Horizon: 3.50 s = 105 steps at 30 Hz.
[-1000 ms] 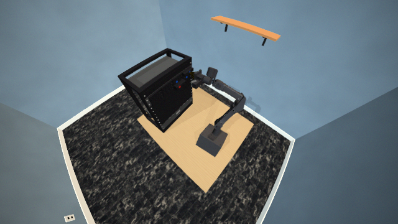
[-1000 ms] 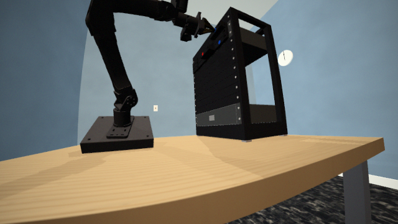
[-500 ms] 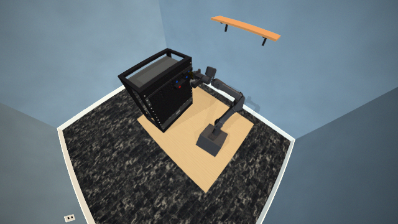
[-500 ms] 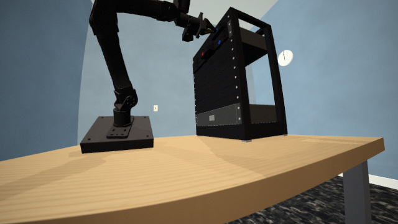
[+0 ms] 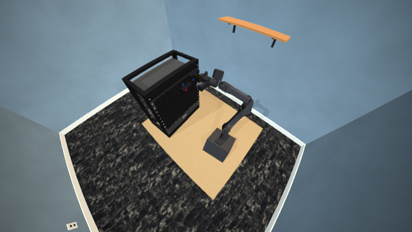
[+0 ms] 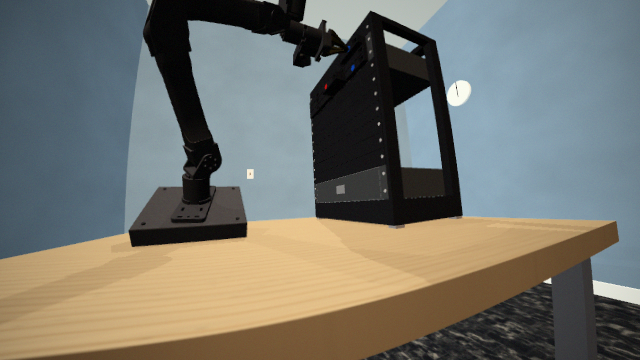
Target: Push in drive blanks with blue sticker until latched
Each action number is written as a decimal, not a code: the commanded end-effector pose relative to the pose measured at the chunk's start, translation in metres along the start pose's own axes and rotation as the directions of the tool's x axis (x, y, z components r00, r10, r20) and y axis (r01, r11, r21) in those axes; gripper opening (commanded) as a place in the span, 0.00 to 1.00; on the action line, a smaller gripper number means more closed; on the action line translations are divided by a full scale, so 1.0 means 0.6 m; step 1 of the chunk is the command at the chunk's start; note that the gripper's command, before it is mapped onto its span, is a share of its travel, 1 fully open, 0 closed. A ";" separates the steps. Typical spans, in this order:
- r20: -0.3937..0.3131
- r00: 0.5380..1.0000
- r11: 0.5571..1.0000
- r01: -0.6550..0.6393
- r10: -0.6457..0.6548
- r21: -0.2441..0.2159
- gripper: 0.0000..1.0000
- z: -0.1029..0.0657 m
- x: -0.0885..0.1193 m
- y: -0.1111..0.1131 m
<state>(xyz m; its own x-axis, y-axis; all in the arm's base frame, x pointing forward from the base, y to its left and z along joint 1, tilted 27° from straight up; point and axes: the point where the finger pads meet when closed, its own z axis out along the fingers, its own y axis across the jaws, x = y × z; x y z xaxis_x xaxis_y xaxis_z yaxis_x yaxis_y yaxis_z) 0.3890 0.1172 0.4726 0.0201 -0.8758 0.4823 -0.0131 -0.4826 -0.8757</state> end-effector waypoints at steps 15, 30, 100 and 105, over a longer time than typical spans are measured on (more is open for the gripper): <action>0.026 0.999 0.996 -0.045 0.043 0.079 0.00 0.015 -0.009 -0.049; 0.026 0.999 0.996 -0.045 0.043 0.079 0.00 0.015 -0.009 -0.049; 0.018 0.999 0.996 -0.044 0.043 0.076 0.00 0.031 -0.006 -0.049; 0.022 0.999 0.996 -0.044 0.043 0.078 0.00 0.030 -0.009 -0.050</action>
<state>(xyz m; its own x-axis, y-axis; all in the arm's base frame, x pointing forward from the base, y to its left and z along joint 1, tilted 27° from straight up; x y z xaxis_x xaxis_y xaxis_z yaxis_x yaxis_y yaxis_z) 0.4014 0.1203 0.4754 0.0156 -0.8746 0.4847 -0.0214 -0.4849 -0.8743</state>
